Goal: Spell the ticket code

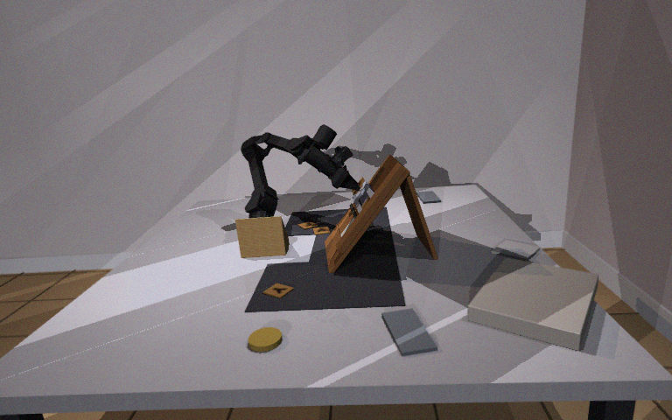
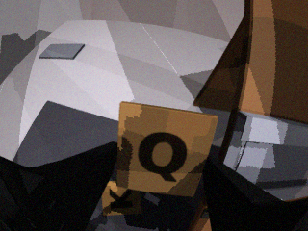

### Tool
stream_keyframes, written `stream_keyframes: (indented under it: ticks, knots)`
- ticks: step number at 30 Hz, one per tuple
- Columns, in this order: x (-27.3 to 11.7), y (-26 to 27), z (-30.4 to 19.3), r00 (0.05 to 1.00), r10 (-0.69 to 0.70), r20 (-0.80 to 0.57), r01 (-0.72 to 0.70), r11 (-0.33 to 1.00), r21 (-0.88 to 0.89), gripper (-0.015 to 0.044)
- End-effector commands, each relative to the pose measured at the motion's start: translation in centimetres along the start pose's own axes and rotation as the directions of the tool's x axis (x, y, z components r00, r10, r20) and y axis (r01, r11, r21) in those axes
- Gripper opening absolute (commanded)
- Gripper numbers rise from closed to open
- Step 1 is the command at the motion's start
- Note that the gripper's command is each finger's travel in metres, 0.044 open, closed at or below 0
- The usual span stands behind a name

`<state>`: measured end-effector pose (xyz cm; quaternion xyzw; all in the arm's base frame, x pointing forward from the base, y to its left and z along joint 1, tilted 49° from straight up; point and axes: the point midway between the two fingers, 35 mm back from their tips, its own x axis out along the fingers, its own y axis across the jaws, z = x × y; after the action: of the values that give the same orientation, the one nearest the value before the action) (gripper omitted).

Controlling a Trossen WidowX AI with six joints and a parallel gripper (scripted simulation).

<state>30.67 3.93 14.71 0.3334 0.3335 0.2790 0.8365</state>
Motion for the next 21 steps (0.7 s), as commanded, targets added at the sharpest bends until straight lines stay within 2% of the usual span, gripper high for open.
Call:
stream_keyframes:
  ticks: [1, 21]
  knots:
    - [0.0, -0.2, -0.1, 1.0, 0.006, -0.002, -0.006, 1.0, -0.005, 0.0]
    - [0.0, -1.2, -0.1, 1.0, 0.006, -0.002, -0.006, 1.0, -0.005, 0.0]
